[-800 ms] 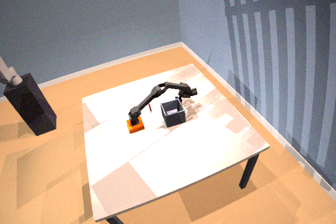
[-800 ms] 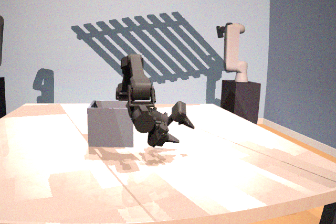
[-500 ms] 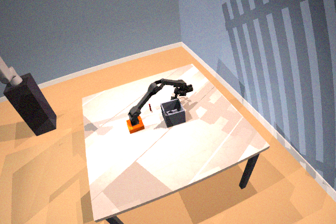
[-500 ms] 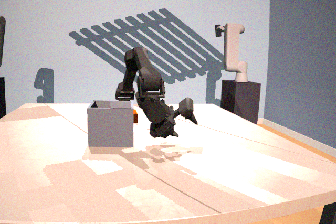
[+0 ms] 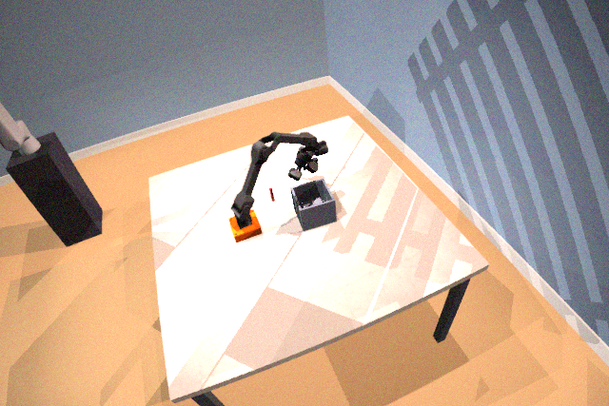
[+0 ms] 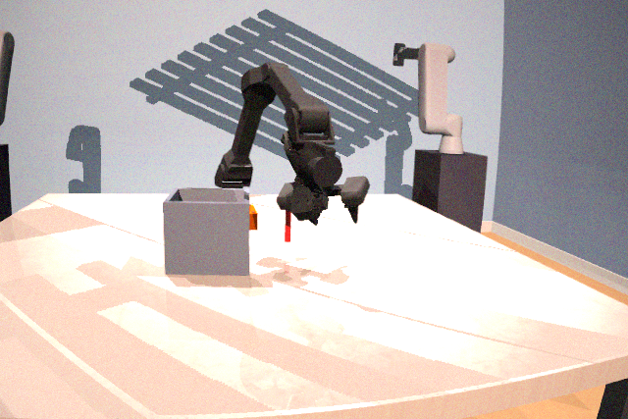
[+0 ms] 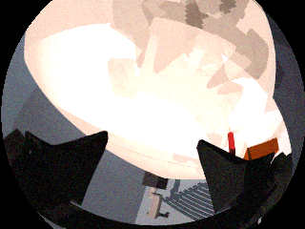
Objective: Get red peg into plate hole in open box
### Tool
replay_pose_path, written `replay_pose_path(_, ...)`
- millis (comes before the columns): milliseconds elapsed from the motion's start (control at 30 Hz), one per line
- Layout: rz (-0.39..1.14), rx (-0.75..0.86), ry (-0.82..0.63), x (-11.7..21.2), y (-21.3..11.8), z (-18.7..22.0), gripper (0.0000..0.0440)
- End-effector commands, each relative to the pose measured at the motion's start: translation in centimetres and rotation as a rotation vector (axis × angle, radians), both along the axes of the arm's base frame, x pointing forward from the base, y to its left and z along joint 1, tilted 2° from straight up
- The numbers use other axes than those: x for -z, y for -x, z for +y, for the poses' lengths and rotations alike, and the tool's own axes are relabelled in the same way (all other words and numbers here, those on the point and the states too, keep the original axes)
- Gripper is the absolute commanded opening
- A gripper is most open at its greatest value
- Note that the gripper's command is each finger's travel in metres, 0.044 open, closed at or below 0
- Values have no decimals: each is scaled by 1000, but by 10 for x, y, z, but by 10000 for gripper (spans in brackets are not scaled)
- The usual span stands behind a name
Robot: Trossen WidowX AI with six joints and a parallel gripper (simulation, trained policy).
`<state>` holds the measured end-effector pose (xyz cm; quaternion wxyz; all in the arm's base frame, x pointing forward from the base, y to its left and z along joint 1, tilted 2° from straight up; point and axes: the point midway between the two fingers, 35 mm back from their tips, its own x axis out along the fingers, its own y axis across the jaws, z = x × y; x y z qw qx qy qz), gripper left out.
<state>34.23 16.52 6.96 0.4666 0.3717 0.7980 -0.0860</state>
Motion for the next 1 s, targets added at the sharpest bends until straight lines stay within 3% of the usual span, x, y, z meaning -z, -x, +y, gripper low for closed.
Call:
replay_pose_path(0,34,28,89,-4,19,-4,440)
replay_pose_path(500,100,271,499,-27,118,-30,440)
replay_pose_path(967,57,413,626,-14,167,-52,440)
